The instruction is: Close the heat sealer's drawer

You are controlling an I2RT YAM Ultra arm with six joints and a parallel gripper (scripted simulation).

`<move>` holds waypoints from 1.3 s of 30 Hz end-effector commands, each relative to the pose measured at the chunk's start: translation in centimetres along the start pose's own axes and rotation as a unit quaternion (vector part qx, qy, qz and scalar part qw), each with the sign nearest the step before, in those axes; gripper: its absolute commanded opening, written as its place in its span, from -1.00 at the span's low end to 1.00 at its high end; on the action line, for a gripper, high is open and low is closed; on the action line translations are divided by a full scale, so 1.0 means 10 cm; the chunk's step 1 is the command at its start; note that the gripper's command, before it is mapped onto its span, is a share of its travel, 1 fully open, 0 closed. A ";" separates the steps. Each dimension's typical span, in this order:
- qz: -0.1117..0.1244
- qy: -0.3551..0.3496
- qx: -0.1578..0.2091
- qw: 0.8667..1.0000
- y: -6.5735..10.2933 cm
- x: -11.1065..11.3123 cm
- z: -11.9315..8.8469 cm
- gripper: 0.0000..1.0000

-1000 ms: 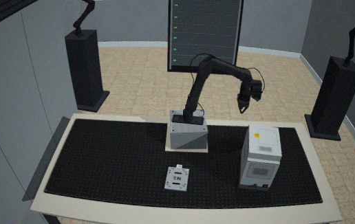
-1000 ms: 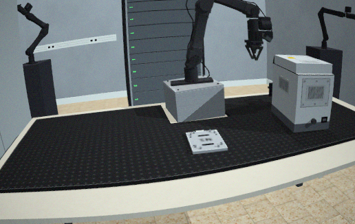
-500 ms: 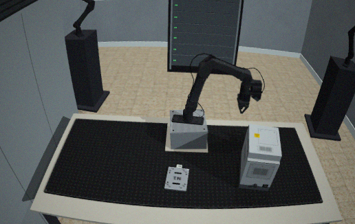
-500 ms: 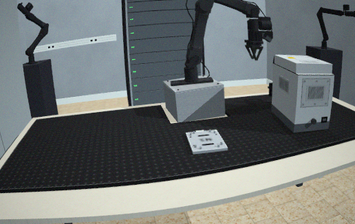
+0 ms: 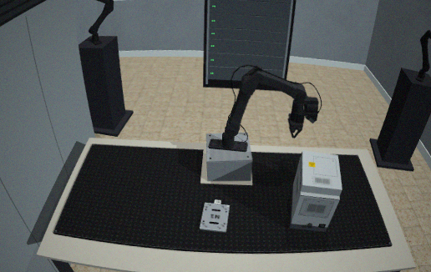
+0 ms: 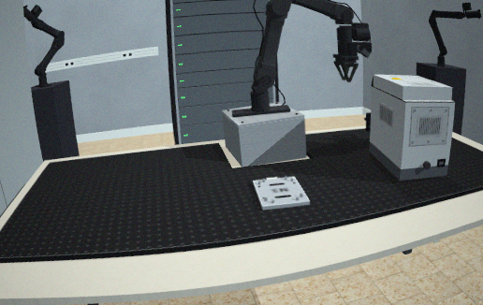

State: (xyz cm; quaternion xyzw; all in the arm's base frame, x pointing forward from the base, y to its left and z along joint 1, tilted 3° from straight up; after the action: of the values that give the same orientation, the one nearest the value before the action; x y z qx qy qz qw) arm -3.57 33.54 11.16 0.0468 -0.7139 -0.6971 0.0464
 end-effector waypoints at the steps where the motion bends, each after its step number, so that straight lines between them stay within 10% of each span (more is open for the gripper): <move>1: -0.004 -0.009 -0.022 1.000 0.01 0.00 0.20 -0.10; 39: -0.006 -0.058 0.010 0.998 -0.85 -0.04 1.14 -0.10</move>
State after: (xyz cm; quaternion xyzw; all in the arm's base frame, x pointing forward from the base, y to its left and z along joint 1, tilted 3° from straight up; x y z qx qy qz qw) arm -4.55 43.61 1.51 0.0141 -0.7299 -0.6834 0.0076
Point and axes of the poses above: the point where the finger pads meet when closed, its own y axis back along the fingers, its own x axis across the jaws, z = x × y, the point moved 2 cm from there along y, back along the fingers, and after that the axes turned 2 degrees about y, right-handed, at the moved point
